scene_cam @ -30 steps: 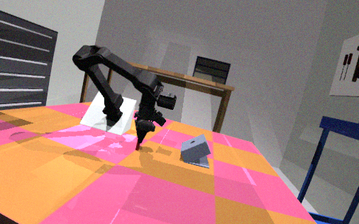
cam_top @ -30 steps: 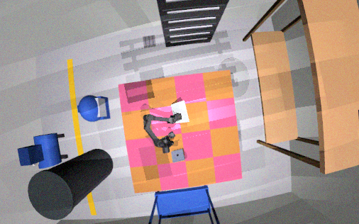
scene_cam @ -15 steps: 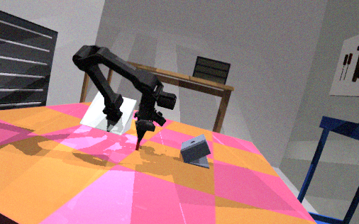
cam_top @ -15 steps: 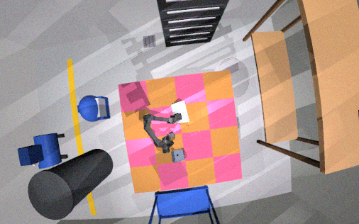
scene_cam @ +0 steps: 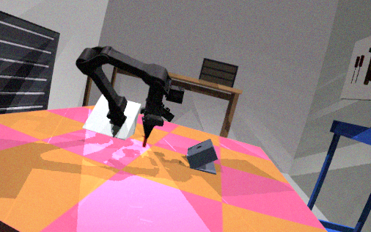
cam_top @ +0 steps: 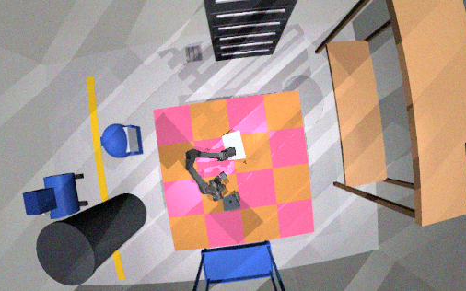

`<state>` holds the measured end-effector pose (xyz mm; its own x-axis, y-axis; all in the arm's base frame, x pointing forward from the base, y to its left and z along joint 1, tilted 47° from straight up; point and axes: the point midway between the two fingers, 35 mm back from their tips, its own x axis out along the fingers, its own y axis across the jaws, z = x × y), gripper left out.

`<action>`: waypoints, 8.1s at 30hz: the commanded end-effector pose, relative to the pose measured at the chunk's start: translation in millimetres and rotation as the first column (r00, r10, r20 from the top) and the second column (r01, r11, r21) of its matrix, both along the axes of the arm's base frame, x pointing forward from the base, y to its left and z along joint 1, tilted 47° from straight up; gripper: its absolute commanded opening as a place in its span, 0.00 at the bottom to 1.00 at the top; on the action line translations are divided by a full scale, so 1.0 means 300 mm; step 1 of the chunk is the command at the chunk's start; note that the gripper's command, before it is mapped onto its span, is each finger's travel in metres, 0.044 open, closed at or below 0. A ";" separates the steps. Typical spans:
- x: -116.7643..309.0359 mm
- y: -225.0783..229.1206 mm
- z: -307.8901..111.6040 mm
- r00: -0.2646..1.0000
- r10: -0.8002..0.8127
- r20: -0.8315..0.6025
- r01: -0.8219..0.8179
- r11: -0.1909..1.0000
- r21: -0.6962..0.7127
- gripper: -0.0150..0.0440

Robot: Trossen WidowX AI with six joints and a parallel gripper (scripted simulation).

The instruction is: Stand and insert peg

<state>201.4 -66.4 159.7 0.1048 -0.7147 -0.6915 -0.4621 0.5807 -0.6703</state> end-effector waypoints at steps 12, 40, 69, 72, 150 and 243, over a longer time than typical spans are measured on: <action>-0.015 0.106 0.096 0.999 0.023 -0.023 -0.023 1.000 -0.014 0.25; 0.096 0.179 0.053 0.974 0.031 0.226 -0.043 0.998 0.046 0.25; 0.208 0.274 0.036 0.874 0.004 0.485 -0.078 0.988 0.134 0.25; 0.219 0.284 0.036 0.860 -0.002 0.510 -0.083 0.986 0.144 0.25; 0.458 0.317 -0.038 0.657 -0.100 0.747 -0.159 0.951 0.267 0.25; 0.561 0.252 -0.120 0.645 -0.110 0.756 -0.155 0.950 0.270 0.25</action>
<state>367.6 9.3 126.4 0.6966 -0.4917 -0.5225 0.1206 0.7981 -0.5903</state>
